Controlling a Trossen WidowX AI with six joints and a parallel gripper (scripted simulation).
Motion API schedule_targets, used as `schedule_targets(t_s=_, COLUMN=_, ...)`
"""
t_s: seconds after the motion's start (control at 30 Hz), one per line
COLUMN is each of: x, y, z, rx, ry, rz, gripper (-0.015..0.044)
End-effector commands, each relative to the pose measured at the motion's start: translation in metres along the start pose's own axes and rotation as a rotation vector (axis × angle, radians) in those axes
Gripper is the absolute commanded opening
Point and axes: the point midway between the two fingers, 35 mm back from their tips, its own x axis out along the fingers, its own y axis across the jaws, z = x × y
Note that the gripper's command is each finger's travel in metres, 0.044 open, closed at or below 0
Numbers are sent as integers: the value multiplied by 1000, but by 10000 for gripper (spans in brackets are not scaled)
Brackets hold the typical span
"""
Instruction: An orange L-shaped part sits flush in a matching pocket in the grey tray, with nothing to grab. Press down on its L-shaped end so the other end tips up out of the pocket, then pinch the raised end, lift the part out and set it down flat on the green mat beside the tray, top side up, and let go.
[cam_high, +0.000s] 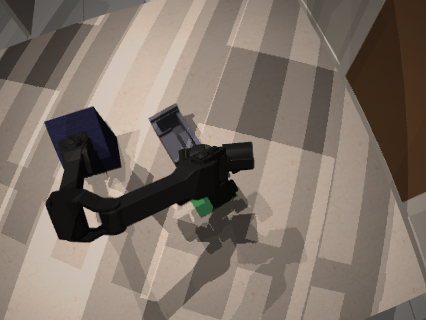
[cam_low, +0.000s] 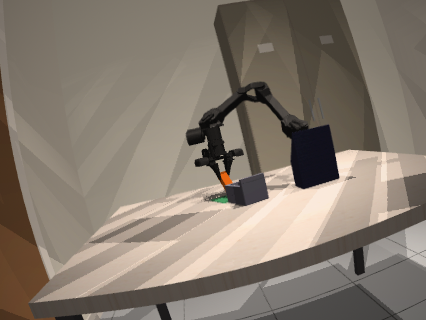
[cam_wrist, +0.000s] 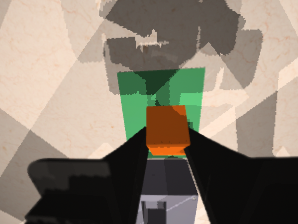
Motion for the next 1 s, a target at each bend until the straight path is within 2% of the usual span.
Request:
schedule_targets(t_s=0.0, x=1, y=0, z=-1, rx=-4, ry=3, rz=0, gripper=0)
schedule_targets(t_s=0.03, x=0, y=0, z=0, rx=0, ry=0, rz=0, gripper=0)
schedule_targets(t_s=0.37, x=-3, y=0, z=0, rx=0, ry=1, rz=0, gripper=263)
schedule_targets(t_s=0.53, x=-46, y=4, z=-1, rx=-3, ry=9, rz=2, gripper=394)
schedule_targets(t_s=0.6, x=-75, y=2, z=-1, rx=-5, ry=9, rz=1, gripper=400)
schedule_targets(t_s=0.67, x=-86, y=1, z=-1, rx=-5, ry=7, rz=1, gripper=400)
schedule_targets(t_s=0.97, x=-80, y=5, z=-2, rx=-10, ry=6, rz=19, gripper=400)
